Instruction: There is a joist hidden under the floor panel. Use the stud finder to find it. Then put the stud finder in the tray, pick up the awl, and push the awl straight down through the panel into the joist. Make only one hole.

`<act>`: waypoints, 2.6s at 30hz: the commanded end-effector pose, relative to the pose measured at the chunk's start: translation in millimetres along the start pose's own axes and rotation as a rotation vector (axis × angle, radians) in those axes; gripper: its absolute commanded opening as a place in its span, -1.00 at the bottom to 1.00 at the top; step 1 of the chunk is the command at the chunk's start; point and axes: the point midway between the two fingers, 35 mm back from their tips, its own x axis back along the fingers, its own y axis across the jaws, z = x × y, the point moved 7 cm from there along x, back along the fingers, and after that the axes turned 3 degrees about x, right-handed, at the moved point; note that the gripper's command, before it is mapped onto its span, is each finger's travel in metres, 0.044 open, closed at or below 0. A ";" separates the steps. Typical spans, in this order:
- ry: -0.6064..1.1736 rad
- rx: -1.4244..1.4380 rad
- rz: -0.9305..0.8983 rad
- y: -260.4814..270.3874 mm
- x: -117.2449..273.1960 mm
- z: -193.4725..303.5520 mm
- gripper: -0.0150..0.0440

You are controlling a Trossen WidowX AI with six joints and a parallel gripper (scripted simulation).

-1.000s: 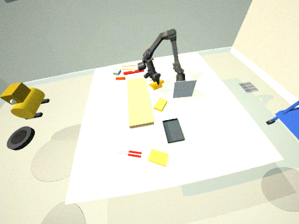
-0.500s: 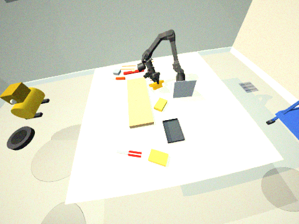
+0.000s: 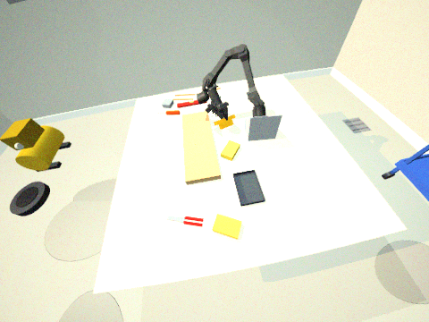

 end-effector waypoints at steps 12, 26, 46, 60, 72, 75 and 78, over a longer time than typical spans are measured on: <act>-0.017 0.010 -0.106 -11.0 -1.0 0.9 -0.49; -0.019 0.001 -0.095 -31.0 -19.6 0.2 -0.49; -0.020 -0.007 -0.089 -31.8 -18.8 0.5 1.00; -0.021 -0.007 -0.087 -33.9 -0.4 0.5 1.00; -0.034 0.002 -0.076 -16.3 70.2 2.1 1.00; -0.041 0.008 -0.071 0.0 107.3 9.1 1.00; -0.038 0.015 -0.071 -7.1 91.1 4.1 1.00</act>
